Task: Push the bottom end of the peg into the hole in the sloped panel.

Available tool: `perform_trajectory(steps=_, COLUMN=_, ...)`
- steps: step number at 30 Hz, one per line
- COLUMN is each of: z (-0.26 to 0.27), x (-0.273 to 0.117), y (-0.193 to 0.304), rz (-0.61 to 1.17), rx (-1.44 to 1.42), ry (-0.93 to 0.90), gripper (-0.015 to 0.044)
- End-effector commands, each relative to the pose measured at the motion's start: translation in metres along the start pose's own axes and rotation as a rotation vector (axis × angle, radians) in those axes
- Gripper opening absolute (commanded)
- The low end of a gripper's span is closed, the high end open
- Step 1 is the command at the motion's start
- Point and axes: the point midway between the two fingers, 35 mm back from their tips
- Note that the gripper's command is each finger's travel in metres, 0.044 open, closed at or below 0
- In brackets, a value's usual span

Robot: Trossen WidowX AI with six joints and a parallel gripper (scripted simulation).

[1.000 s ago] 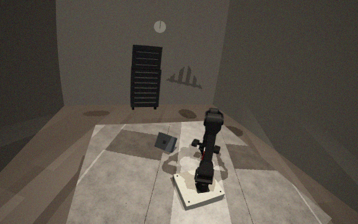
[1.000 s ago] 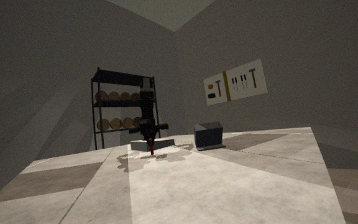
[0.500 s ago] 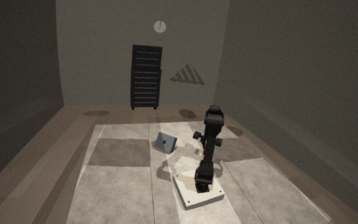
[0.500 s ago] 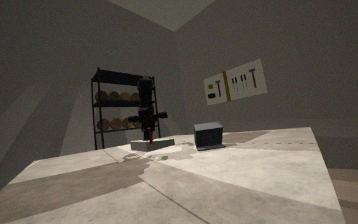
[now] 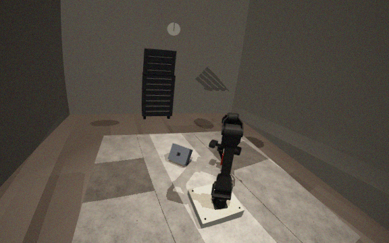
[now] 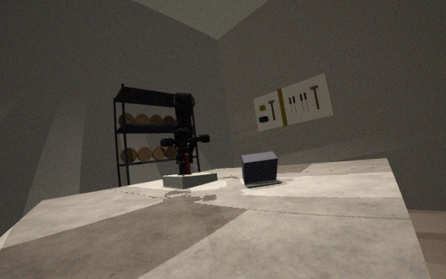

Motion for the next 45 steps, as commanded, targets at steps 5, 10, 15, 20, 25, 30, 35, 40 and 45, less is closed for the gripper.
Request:
perform_trajectory(steps=5, z=0.007, x=0.001, y=-0.001, rz=0.005, rx=0.005, ry=0.032, gripper=0.0000)
perform_trajectory(steps=10, z=0.011, x=0.002, y=-0.001, rz=0.005, rx=0.006, ry=0.051, gripper=0.0000)
perform_trajectory(steps=15, z=0.016, x=0.003, y=-0.002, rz=0.004, rx=0.008, ry=0.070, gripper=0.0000)
perform_trajectory(steps=20, z=0.021, x=0.004, y=-0.003, rz=0.002, rx=0.009, ry=0.089, gripper=0.0000)
perform_trajectory(steps=25, z=0.025, x=0.004, y=-0.003, rz=-0.001, rx=0.010, ry=0.108, gripper=0.0000)
perform_trajectory(steps=30, z=0.030, x=0.005, y=-0.004, rz=-0.005, rx=0.011, ry=0.126, gripper=0.0000)
perform_trajectory(steps=35, z=0.035, x=0.005, y=-0.004, rz=-0.010, rx=0.013, ry=0.145, gripper=0.0000)
perform_trajectory(steps=40, z=0.040, x=0.006, y=-0.005, rz=-0.016, rx=0.014, ry=0.163, gripper=0.0000)
perform_trajectory(steps=45, z=0.045, x=0.006, y=-0.005, rz=-0.023, rx=0.015, ry=0.181, gripper=0.0000)
Point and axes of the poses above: the point midway between the two fingers, 35 mm back from their tips, its own x axis out along the fingers, its own z axis across the jaws, y = z × x, and after that the axes turned 14 degrees about -x, right-handed
